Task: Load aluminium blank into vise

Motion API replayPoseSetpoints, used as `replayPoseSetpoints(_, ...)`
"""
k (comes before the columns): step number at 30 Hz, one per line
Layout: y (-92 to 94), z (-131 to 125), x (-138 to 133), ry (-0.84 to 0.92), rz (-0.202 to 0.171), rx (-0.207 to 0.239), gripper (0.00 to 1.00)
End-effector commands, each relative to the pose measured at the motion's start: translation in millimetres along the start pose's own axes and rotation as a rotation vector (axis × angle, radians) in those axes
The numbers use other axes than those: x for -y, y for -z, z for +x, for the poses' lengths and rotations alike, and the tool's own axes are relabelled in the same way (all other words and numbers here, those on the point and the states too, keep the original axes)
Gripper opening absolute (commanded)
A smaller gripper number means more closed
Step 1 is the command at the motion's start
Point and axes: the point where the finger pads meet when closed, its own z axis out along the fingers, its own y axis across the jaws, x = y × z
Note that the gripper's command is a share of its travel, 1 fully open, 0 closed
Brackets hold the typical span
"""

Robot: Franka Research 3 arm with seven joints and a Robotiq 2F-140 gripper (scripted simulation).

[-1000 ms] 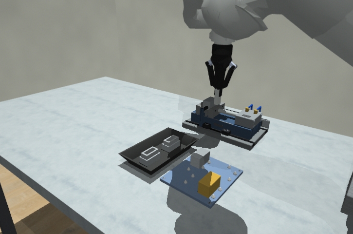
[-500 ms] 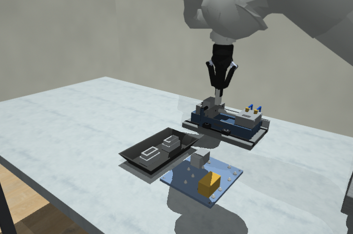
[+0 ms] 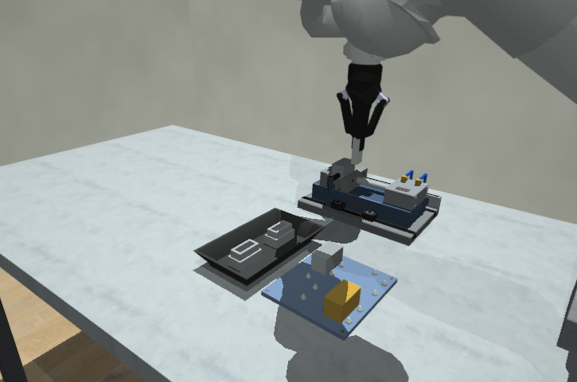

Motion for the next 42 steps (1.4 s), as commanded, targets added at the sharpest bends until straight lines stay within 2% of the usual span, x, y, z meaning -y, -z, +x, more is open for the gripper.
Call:
replayPoseSetpoints(1,12.8,-1,-1,-0.001,-0.002,0.003,0.0)
replayPoseSetpoints(3,12.8,-1,-1,-0.001,-0.002,0.003,0.0)
replayPoseSetpoints(11,39.1,-1,-1,-0.001,-0.002,0.003,0.0)
replayPoseSetpoints(18,54.4,-1,-1,-0.001,-0.002,0.003,0.0)
replayPoseSetpoints(42,60.6,-1,-1,-0.001,-0.002,0.003,0.0)
